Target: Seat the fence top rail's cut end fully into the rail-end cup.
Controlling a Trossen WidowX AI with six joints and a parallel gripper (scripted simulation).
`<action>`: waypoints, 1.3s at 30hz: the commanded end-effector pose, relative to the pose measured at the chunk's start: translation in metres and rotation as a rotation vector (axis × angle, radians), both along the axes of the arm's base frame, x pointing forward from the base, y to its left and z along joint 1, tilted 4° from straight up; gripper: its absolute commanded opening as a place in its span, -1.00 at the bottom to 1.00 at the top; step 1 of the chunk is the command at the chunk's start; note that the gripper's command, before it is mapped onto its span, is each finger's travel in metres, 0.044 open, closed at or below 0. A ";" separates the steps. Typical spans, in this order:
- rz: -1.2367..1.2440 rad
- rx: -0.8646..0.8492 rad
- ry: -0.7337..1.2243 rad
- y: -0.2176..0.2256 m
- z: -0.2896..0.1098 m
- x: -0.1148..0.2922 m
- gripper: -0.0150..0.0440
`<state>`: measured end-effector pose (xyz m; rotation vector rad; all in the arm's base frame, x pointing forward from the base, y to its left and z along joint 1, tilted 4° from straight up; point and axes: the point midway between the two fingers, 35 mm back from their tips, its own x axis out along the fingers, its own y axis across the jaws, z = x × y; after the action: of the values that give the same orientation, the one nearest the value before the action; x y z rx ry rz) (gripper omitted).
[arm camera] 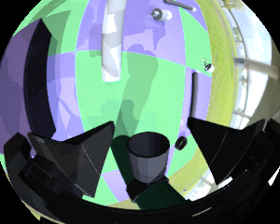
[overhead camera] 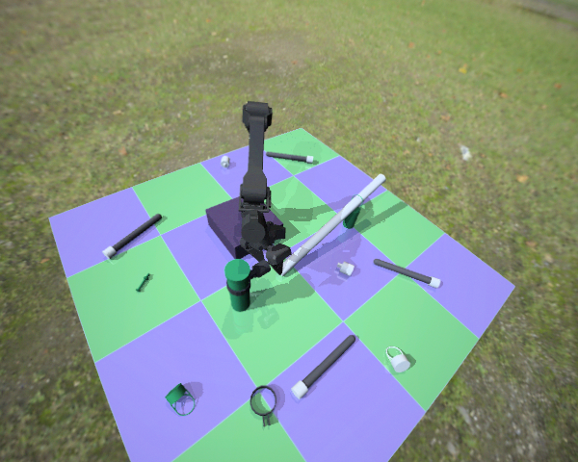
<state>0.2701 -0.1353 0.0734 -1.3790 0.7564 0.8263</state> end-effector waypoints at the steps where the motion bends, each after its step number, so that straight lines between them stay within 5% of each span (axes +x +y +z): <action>1: -0.002 -0.009 -0.009 0.008 0.014 0.001 1.00; 10: -0.033 0.022 -0.004 0.025 0.027 0.000 1.00; 30: -1.269 0.796 0.088 0.131 0.122 -0.023 1.00; 39: -1.309 0.823 0.090 0.134 0.125 -0.025 1.00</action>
<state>0.2474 -0.0030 0.1904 -0.0254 1.0203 0.1094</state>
